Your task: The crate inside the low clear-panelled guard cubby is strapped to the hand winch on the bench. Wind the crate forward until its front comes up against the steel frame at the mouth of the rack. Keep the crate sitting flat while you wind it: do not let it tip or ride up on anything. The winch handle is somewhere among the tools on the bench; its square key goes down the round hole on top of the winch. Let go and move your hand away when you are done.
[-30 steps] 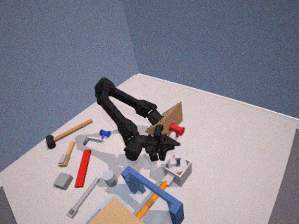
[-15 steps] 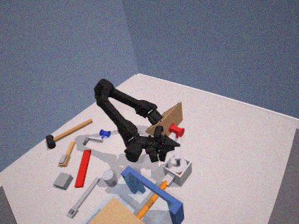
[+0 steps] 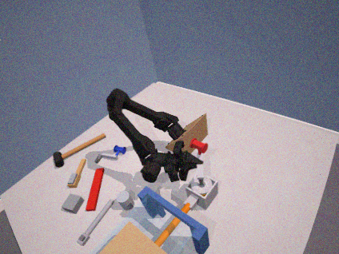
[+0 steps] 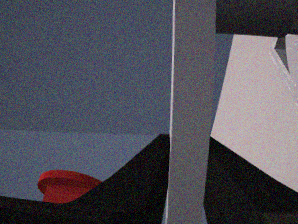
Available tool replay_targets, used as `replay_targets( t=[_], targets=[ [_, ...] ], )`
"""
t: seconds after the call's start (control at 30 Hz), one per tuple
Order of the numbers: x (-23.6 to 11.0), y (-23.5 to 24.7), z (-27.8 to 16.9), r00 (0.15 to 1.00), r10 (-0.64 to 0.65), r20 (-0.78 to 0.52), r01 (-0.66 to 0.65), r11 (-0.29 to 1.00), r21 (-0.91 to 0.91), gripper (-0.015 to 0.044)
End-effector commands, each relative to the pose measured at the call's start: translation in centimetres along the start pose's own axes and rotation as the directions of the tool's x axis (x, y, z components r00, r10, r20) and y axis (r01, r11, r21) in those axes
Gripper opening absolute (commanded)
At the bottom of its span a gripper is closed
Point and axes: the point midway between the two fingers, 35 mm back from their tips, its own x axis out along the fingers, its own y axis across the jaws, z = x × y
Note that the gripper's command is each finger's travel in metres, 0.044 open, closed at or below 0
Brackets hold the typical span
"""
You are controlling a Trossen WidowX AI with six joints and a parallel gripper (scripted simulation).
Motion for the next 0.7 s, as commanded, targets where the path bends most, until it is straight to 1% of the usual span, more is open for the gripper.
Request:
replay_targets(
  t=[0.0, 0.67],
  targets=[
    [-0.27, 0.05, -0.04, 1.0, 0.007, 0.001, -0.007, 1.0, -0.01, 0.0],
    [-0.25, -0.73, -0.06, 1.0, 0.007, 0.001, -0.007, 1.0, -0.009, 0.0]
  ],
)
